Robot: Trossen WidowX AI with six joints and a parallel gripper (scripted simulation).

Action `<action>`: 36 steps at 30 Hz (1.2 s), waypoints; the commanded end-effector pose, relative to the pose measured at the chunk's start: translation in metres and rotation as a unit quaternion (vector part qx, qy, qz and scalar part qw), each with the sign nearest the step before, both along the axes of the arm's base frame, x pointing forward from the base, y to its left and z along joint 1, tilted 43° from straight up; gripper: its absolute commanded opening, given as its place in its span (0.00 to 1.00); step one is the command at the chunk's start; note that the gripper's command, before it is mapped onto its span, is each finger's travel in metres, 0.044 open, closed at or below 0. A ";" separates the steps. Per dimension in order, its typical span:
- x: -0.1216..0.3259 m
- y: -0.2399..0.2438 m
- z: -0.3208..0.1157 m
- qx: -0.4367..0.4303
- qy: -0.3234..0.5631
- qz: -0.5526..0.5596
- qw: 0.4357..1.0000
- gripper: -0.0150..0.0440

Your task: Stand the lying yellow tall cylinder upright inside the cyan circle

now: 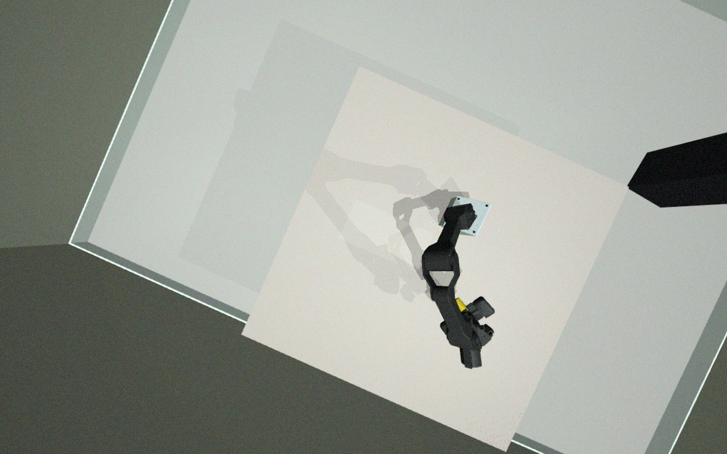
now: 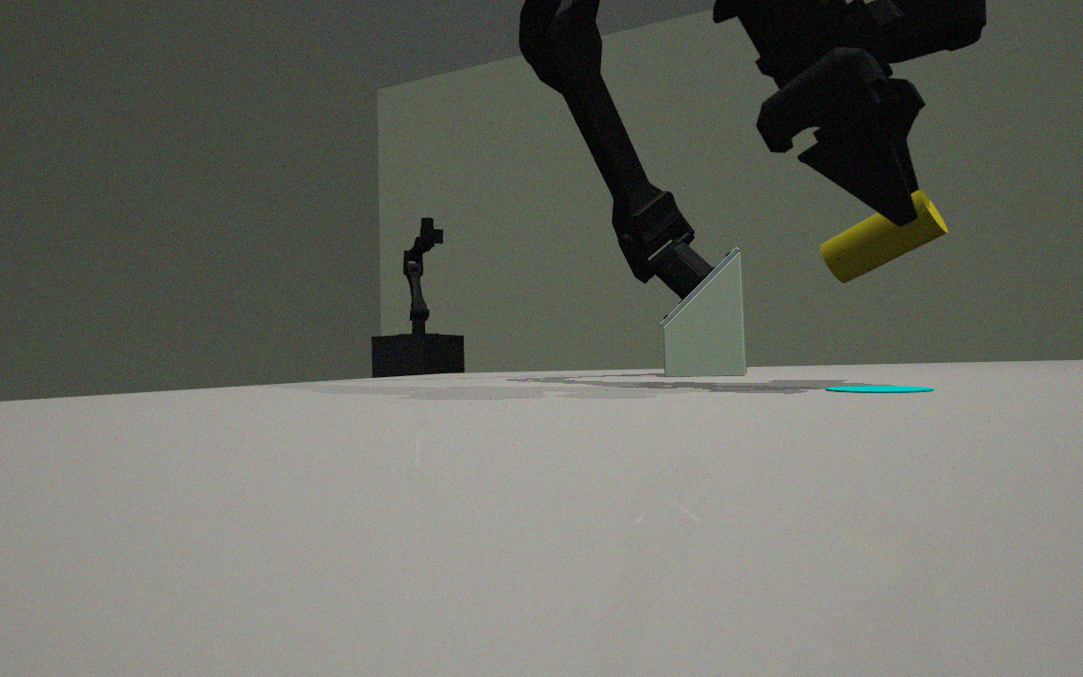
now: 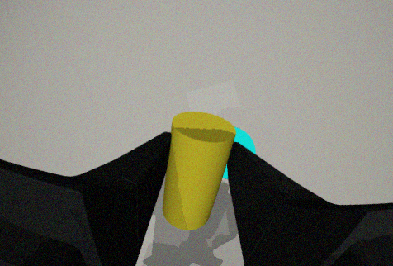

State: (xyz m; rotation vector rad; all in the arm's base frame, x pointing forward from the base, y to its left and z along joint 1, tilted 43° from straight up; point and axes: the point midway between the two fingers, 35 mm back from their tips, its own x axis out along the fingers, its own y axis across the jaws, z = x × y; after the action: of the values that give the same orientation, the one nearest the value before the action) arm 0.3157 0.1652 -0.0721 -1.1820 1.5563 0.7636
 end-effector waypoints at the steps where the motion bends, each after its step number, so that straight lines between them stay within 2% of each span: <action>1: 0.001 0.002 0.002 0.019 -0.002 0.003 1.000 0.43; 36: 0.003 -0.001 -0.004 0.150 -0.014 0.008 0.989 0.43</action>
State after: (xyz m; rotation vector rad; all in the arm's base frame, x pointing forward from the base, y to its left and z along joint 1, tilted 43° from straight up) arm 0.3178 0.1620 -0.0797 -0.9907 1.3847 0.9310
